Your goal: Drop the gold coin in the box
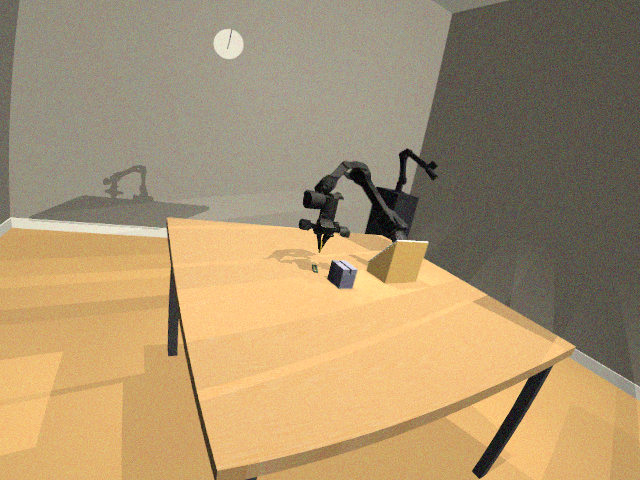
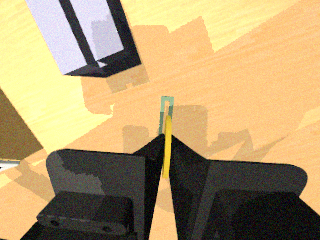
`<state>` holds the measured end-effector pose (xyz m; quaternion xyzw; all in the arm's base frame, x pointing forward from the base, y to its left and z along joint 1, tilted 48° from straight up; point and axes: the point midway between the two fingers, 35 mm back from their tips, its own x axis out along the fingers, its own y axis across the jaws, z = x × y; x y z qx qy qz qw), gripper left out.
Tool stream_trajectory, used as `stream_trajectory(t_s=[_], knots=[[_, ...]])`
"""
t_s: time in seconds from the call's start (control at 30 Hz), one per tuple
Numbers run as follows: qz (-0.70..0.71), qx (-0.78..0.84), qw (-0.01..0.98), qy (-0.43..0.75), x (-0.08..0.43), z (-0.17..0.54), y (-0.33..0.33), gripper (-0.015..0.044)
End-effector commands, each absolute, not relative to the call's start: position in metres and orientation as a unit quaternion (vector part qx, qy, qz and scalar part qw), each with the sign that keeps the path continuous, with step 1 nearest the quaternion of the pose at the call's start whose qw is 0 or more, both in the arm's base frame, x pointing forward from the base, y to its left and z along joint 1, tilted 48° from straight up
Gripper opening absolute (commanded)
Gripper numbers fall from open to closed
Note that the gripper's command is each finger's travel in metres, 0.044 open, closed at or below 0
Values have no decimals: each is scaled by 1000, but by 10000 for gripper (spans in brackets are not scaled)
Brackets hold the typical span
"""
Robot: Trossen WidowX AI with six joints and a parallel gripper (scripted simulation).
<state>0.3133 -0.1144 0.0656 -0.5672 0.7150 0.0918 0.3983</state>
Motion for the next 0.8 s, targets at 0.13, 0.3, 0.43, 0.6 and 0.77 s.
stream_trajectory(t_s=[0.13, 0.3, 0.43, 0.6, 0.77], knots=[[85, -567, 403, 713, 314, 84, -101, 0], [102, -576, 389, 711, 313, 84, -100, 0], [149, -601, 351, 703, 309, 85, -100, 0], [206, -627, 300, 689, 304, 85, -100, 0], [222, -634, 285, 684, 303, 85, -100, 0]])
